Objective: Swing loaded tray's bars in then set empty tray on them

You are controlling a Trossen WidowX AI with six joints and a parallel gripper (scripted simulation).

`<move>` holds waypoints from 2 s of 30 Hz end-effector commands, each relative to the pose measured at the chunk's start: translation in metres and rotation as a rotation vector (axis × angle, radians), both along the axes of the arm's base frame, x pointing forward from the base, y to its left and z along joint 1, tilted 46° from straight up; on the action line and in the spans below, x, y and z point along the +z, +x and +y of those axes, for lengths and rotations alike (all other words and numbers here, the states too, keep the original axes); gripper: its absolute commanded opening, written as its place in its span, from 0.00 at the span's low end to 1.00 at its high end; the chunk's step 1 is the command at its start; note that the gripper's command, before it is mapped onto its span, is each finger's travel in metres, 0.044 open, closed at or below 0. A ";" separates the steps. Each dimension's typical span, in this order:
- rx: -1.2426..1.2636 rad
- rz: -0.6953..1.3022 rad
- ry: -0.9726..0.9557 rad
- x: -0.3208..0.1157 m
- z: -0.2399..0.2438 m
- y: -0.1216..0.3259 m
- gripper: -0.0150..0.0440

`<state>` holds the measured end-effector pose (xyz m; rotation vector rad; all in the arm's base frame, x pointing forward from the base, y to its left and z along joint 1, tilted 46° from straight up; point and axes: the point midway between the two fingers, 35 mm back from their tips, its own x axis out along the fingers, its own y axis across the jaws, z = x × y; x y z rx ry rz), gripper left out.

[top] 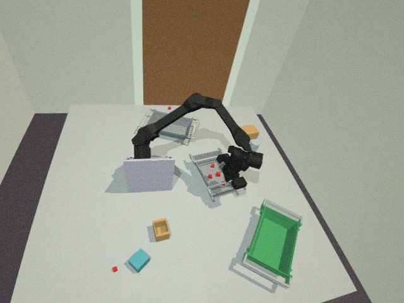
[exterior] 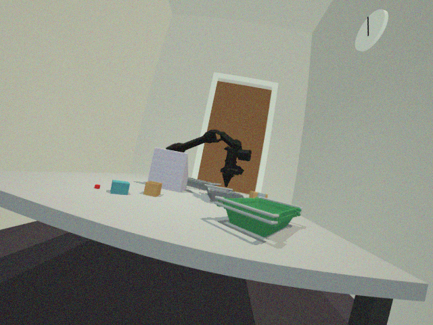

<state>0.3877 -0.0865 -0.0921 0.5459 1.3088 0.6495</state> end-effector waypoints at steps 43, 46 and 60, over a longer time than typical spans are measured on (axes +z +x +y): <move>0.000 0.000 0.000 0.000 0.000 0.000 0.25; 0.000 0.000 0.000 0.000 0.000 0.000 0.25; -0.001 0.000 -0.003 0.008 -0.011 0.001 0.65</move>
